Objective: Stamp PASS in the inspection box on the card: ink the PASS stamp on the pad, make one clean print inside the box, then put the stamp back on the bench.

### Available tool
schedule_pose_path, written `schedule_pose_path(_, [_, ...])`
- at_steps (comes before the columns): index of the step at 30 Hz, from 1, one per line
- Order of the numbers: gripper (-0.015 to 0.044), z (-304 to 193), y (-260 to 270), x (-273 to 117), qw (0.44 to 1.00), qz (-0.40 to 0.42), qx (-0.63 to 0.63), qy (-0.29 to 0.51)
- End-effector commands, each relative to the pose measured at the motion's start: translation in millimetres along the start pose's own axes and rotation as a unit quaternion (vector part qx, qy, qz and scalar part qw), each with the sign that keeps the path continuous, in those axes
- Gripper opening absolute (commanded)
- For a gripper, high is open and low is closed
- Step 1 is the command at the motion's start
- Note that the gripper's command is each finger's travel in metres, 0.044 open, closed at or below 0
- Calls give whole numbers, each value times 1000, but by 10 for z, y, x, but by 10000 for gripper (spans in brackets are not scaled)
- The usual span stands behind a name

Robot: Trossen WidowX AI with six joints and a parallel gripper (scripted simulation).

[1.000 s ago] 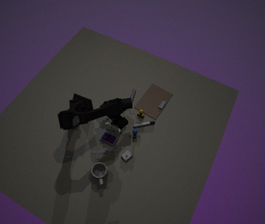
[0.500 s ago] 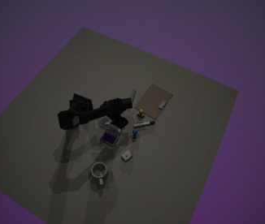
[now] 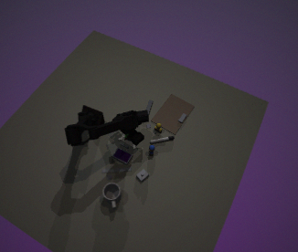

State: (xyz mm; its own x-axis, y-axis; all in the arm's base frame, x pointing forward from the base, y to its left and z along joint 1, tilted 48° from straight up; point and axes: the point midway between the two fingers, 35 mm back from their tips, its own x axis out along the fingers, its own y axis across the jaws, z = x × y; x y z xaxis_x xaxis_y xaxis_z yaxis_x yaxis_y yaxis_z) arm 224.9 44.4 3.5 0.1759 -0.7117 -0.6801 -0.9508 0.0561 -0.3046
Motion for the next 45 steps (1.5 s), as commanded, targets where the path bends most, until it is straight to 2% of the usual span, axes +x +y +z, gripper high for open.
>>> schedule_pose_path(1, [0, -3, -9, 13, 1000, -2, 1, 1])
schedule_pose_path(36, [0, -1, -8, -90, 1000, -2, 0, 1])
schedule_pose_path(45, [0, 13, -16, -220, 1000, -1, 0, 0])
